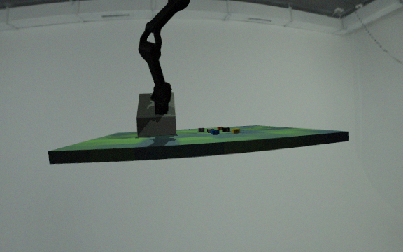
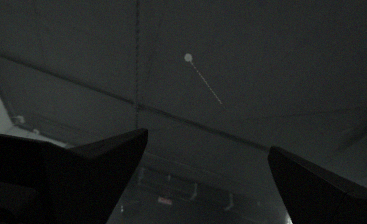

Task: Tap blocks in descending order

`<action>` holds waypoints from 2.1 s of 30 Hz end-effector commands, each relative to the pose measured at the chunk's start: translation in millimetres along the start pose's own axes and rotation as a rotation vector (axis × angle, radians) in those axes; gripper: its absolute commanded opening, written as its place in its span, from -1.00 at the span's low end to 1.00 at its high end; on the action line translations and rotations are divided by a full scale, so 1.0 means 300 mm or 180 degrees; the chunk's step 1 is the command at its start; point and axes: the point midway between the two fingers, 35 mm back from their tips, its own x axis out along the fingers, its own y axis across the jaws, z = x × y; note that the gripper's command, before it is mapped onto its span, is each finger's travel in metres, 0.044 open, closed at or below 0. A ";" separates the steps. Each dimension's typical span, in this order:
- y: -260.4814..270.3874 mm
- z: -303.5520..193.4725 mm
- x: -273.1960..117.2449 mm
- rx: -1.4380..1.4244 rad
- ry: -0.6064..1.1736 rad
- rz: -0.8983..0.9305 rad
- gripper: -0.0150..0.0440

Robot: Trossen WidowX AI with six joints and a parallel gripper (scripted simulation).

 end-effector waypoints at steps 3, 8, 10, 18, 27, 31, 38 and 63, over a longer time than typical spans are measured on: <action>0.091 -0.075 -0.006 0.0142 0.0268 0.0263 0.86; 0.313 -0.282 -0.075 0.0483 0.1062 0.0857 0.86; 0.382 -0.354 -0.116 0.0587 0.1362 0.1029 0.86; 0.627 -0.650 -0.388 0.0952 0.2816 0.1593 0.86; 0.766 -0.887 -0.827 0.1104 0.4609 0.1854 0.86; 0.779 -0.950 -1.053 0.1071 0.5474 0.1836 0.86; 0.725 -0.970 -1.462 0.0773 0.7050 0.1607 0.86; 0.568 -0.844 -1.855 -0.0085 0.8704 0.1179 0.86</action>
